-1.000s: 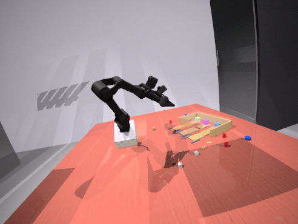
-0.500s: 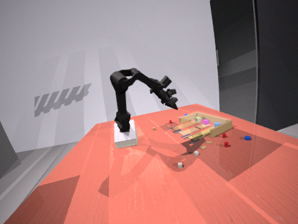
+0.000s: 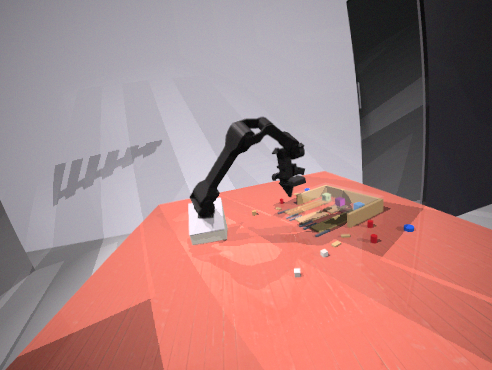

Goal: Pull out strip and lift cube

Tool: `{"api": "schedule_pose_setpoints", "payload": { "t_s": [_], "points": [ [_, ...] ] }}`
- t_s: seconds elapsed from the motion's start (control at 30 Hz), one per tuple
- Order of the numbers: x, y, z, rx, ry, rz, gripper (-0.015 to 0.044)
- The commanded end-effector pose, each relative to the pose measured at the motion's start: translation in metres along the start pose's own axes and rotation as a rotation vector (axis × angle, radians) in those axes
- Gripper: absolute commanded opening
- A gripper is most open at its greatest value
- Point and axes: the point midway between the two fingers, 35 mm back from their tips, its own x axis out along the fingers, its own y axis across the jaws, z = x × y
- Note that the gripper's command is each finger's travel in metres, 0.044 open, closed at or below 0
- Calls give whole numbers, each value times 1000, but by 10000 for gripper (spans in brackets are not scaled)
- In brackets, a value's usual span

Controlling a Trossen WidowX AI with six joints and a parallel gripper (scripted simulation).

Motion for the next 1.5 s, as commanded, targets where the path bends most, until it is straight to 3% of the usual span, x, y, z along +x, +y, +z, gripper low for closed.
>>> {"api": "schedule_pose_setpoints", "payload": {
  "t_s": [0.0, 1.47],
  "points": [
    [2, 1, 1, 0, 35, 7, 0],
    [71, 2, 2, 1, 35, 4, 0]
  ]
}}
